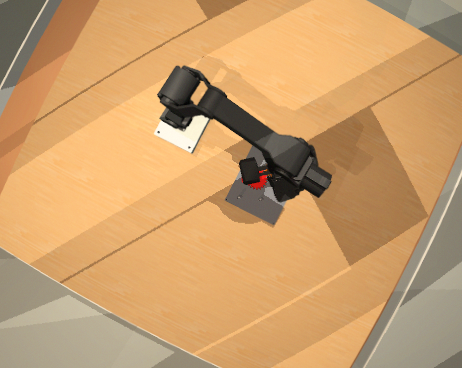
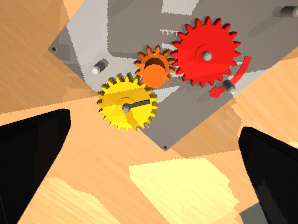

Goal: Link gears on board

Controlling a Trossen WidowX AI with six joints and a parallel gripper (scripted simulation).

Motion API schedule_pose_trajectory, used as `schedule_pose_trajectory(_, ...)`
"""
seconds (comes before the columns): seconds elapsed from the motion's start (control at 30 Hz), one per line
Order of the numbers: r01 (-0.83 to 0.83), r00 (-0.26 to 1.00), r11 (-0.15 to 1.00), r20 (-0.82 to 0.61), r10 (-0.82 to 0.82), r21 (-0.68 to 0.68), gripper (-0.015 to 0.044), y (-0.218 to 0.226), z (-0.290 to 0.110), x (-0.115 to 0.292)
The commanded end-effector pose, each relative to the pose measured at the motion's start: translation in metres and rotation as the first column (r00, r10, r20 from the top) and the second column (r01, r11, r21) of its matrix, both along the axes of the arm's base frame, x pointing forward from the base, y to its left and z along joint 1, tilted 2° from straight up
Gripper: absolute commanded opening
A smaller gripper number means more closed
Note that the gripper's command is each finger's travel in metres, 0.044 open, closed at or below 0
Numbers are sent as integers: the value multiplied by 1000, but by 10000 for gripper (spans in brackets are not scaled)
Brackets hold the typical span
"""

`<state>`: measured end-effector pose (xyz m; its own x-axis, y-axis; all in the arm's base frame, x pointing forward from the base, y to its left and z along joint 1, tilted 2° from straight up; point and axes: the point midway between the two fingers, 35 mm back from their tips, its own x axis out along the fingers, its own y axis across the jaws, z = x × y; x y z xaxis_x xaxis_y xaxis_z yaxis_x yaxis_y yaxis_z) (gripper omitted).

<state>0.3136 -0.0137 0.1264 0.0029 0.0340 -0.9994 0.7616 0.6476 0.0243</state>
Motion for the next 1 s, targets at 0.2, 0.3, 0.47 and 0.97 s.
schedule_pose_trajectory(0.2, -59, 998, 998, 25, 58, 11, 440, 81, 16, -5)
schedule_pose_trajectory(0.3, -46, 999, 999, 19, 46, 15, 440, 125, 24, -19)
schedule_pose_trajectory(0.47, -25, 1000, 999, 6, 25, 20, 440, 192, 38, -55)
schedule_pose_trajectory(0.97, -2, 1000, 1000, -10, 3, 21, 440, 251, 53, -113)
